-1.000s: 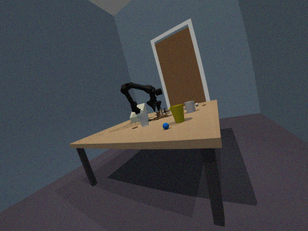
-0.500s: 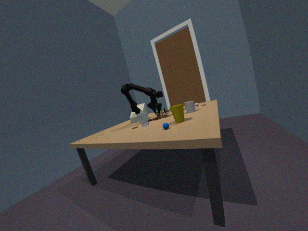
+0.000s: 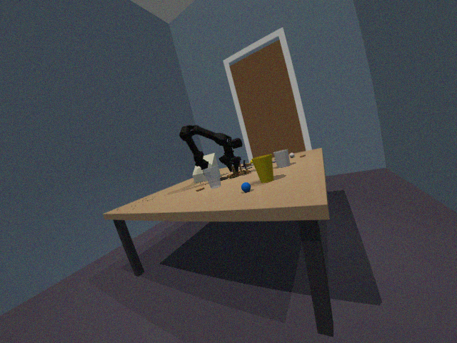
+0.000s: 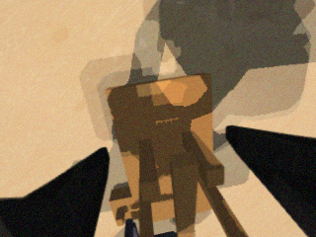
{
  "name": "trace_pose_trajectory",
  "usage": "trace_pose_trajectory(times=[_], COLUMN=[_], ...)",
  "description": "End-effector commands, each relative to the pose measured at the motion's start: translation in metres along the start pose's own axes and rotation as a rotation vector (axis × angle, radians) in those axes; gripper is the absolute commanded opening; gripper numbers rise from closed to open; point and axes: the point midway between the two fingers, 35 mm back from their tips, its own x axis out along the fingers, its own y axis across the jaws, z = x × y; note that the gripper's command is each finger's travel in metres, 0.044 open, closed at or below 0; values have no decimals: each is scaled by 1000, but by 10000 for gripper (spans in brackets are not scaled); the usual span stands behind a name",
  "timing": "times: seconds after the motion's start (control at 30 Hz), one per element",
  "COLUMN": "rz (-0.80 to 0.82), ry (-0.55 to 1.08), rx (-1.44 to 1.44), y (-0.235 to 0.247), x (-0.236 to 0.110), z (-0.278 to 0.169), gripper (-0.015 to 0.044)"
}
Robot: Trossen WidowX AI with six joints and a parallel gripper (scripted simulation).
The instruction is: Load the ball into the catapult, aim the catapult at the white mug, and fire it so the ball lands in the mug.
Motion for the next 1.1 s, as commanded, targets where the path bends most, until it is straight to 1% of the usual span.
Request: trace_pose_trajectory(times=[0.0,0.27,0.5,0.57,0.63,0.67,0.8,1.07], rz=[0,0,0,-1,-3,-3,-3,-3], ry=[0,0,0,2,3,2,2,1], rx=[1,1,1,0,-1,-2,-24,-292], y=[0,0,0,0,0,0,-1,-9], x=[0,0,0,-11,-39,-47,-50,-49], z=[0,0,0,-1,-1,-1,-2,-14], gripper=[387,177,131,78,26,0,0,0])
